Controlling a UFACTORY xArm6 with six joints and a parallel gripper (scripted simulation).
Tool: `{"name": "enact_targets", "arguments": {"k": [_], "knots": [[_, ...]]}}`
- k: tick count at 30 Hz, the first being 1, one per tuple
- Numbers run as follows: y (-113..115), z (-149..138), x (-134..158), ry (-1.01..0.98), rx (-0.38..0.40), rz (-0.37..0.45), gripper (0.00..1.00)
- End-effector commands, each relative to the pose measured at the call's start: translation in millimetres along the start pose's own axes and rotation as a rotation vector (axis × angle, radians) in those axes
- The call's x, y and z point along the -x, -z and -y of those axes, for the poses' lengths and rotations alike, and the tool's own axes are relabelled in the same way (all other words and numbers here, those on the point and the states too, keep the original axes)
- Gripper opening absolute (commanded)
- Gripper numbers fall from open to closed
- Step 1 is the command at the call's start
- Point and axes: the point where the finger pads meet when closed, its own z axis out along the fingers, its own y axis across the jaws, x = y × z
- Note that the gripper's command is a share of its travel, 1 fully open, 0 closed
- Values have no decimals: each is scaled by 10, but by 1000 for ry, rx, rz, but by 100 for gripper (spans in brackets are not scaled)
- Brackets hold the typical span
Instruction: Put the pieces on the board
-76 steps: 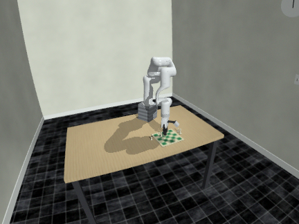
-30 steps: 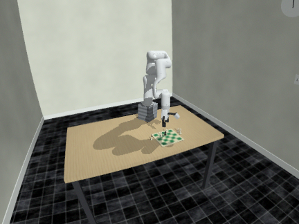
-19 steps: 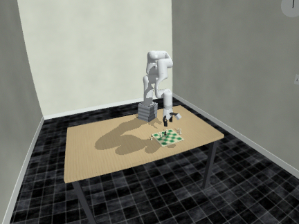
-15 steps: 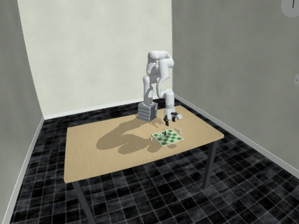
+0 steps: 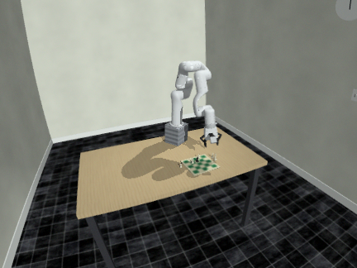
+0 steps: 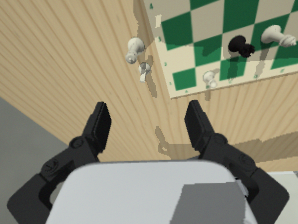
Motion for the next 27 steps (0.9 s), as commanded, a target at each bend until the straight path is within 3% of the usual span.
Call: {"name": "enact_targets", "arguments": {"k": [1,7,8,27], "knots": [[-9,122,38,-133,90,-7,100],[-10,134,45,-145,90,-8,100],[-10,134,45,-145,90,-8,37],[-10,134,45,-145,90,-8,37]]}}
